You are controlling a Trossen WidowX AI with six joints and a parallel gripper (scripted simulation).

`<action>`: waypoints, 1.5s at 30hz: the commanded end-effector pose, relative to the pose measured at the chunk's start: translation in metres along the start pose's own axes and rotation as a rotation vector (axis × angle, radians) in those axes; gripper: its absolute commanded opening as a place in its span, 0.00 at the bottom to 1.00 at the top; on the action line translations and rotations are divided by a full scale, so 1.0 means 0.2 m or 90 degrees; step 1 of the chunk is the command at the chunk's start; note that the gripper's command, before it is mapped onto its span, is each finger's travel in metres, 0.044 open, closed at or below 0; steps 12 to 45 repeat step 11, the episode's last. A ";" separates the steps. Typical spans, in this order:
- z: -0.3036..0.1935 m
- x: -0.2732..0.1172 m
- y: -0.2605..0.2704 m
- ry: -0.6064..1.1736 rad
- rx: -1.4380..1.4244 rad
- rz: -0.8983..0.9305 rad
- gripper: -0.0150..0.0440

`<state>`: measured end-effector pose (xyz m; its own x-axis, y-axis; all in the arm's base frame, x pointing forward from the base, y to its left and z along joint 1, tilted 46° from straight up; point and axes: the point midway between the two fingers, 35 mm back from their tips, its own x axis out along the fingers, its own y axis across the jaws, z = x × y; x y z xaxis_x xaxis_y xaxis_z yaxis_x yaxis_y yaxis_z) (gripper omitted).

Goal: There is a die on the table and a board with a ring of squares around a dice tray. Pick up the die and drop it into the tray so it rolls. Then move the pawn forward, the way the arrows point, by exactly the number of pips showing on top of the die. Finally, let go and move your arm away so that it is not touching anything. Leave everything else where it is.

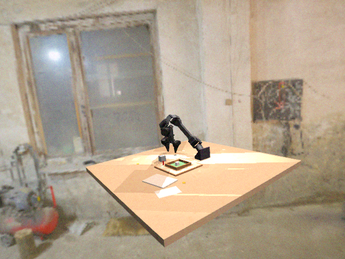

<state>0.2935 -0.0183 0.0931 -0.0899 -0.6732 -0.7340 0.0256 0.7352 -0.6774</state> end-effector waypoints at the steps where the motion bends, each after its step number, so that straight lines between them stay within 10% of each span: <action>1: -0.27 -0.11 0.19 0.008 0.022 0.001 1.00; 7: -0.58 -0.17 0.29 0.014 0.055 -0.027 1.00; 45: -0.35 -0.14 0.23 0.008 0.026 -0.005 1.00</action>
